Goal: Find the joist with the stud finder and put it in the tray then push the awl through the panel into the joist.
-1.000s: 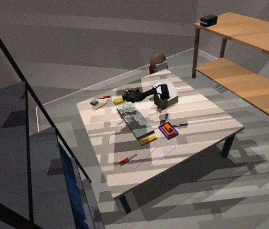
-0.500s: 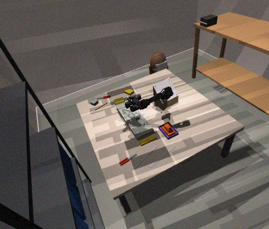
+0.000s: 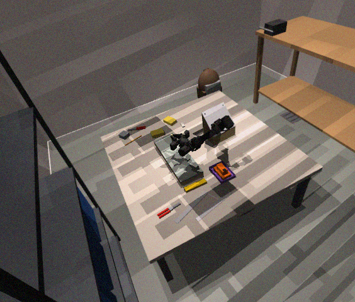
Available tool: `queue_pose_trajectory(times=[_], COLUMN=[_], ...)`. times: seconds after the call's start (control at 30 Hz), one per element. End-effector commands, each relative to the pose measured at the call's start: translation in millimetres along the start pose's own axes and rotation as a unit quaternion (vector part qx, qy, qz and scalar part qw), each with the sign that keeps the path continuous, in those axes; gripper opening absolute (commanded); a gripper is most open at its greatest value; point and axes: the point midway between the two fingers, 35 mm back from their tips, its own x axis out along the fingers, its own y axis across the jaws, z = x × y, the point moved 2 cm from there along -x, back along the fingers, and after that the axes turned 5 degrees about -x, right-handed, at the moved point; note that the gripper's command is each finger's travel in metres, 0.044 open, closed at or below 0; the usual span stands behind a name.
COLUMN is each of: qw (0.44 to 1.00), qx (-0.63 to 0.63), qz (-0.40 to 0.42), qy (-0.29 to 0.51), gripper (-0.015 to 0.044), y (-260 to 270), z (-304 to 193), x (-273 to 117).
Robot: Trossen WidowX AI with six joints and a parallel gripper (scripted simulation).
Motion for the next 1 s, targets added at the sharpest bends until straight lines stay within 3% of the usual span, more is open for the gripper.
queue_pose_trajectory(times=[0.0, 0.97], qw=[1.0, 1.0], qx=[0.005, 0.005], qz=[0.001, 0.001], qy=[0.007, 0.006], gripper=[0.0, 0.0], y=[-1, -3], z=[-2, 24], x=[-1, -2])
